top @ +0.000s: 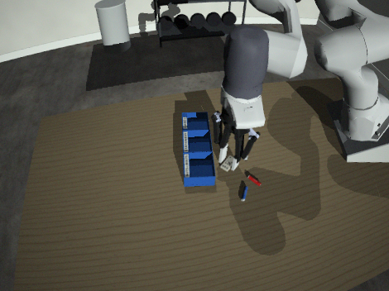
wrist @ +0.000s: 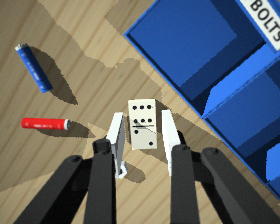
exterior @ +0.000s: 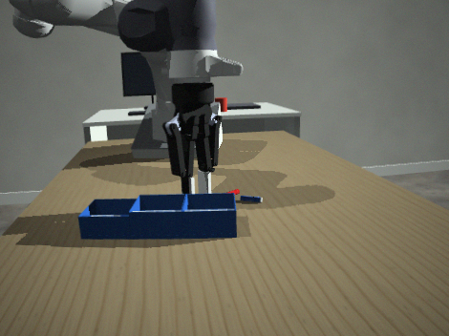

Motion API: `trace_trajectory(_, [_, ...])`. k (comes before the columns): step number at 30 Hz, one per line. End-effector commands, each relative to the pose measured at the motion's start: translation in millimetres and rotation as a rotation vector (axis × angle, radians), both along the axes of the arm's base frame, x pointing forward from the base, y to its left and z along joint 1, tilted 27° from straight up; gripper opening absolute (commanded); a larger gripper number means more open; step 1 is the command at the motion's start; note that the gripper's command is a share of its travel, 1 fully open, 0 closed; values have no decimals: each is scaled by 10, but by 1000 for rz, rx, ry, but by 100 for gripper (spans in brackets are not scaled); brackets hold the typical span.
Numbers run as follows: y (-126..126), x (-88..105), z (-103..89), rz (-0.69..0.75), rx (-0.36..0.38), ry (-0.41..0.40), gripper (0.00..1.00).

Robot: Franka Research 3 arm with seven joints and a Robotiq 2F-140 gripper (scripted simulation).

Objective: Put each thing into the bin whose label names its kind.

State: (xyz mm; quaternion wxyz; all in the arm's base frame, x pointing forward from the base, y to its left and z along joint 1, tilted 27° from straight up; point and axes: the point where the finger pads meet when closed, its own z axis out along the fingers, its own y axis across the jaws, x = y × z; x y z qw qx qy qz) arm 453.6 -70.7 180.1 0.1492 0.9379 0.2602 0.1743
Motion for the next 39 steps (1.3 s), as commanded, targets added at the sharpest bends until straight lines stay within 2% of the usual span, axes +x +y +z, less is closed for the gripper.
trace_trajectory(1, [5, 33, 6, -6, 5, -10, 25])
trace_trajectory(10, [4, 21, 1, -6, 5, -10, 25])
trace_trajectory(11, [4, 21, 1, -6, 5, -10, 13])
trace_trajectory(39, [4, 21, 1, -6, 5, -10, 13])
